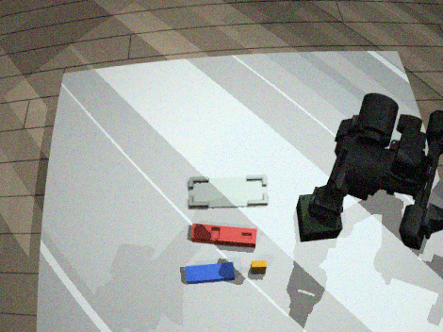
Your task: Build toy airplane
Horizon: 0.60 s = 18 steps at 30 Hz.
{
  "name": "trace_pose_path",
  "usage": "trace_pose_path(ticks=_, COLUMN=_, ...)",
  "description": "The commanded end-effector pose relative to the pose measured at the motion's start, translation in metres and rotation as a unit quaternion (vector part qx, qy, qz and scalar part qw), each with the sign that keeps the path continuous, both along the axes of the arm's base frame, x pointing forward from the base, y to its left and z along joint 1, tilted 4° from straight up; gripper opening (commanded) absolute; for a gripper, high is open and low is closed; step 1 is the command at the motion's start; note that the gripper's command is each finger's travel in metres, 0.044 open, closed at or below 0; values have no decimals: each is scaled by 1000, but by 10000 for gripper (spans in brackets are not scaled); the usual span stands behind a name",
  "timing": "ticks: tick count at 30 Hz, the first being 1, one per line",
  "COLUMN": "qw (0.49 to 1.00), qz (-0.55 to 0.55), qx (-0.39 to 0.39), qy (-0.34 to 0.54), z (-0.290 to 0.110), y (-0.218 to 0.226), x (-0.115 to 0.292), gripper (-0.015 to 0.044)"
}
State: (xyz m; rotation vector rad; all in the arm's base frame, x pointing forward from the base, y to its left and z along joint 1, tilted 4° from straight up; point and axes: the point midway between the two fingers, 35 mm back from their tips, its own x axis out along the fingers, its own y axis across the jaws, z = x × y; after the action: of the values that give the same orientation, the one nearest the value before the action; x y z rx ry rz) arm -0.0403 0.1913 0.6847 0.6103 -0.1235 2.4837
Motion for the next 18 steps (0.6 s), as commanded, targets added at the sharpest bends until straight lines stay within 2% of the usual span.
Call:
trace_pose_path(ticks=1, qw=1000, qz=0, qx=0, qy=0, z=0, y=0, x=0, gripper=426)
trace_pose_path(ticks=4, qw=1000, qz=-22, qx=-11, qy=20, z=-2, y=13, x=15, gripper=440)
trace_pose_path(ticks=11, qw=982, qz=-136, qx=-66, qy=110, z=-25, y=66, x=94, gripper=440)
trace_pose_path(ticks=18, qw=947, qz=-245, qx=-109, qy=178, z=-58, y=92, x=174, gripper=440)
